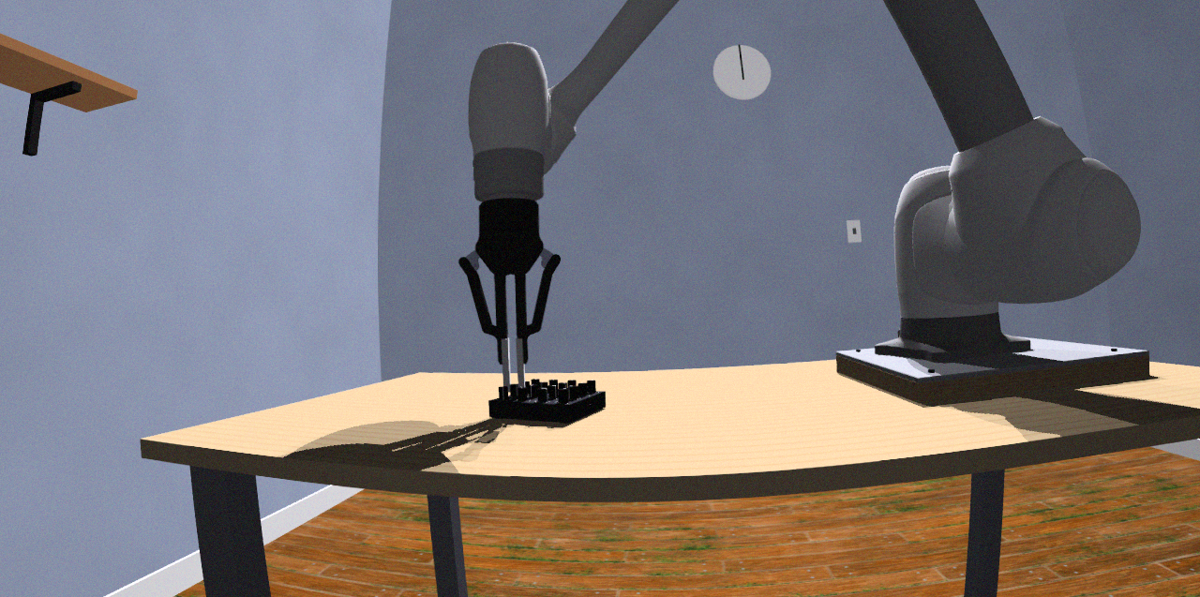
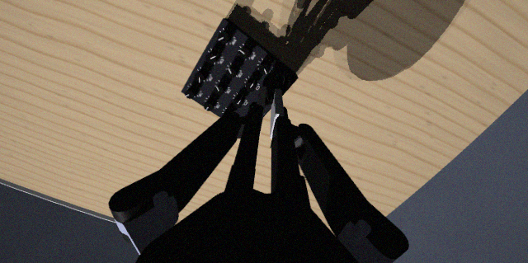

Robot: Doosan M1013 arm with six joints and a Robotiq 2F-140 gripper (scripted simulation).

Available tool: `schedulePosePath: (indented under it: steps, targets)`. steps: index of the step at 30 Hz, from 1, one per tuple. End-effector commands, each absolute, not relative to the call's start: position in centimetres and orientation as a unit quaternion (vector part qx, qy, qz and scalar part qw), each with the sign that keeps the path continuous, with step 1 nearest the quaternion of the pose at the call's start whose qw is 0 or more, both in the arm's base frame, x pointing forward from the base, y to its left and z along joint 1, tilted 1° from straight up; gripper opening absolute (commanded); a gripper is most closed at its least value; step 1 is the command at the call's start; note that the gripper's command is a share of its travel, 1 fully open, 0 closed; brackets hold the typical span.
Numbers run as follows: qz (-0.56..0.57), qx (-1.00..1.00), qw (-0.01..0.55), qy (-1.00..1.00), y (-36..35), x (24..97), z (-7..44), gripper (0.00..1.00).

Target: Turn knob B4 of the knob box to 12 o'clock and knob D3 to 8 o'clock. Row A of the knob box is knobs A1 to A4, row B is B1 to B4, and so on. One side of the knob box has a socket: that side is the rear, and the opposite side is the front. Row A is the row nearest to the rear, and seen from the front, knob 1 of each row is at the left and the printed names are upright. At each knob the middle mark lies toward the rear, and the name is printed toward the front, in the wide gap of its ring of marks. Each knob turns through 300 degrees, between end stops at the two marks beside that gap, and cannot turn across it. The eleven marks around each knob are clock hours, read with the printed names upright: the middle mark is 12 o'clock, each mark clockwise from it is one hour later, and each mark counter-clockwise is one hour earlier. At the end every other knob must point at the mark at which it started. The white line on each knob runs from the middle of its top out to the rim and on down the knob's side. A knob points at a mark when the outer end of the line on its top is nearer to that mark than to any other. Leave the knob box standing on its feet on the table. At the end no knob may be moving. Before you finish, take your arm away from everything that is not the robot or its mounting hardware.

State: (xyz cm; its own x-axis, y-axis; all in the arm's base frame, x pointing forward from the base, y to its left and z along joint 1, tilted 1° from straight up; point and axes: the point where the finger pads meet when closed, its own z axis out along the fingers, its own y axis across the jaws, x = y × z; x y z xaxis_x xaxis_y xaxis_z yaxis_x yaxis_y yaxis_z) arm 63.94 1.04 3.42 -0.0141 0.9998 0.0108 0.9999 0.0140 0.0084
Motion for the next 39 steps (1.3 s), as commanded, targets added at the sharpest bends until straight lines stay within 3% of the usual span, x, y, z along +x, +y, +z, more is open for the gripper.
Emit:
schedulePosePath:
  steps: [1,39]
  targets:
    - [-0.008,-0.685,0.002,-0.729,1.03,63.94,3.43,0.05]
    - [-0.009,-0.329,-0.001,-0.944,1.03,63.94,3.43,0.05]
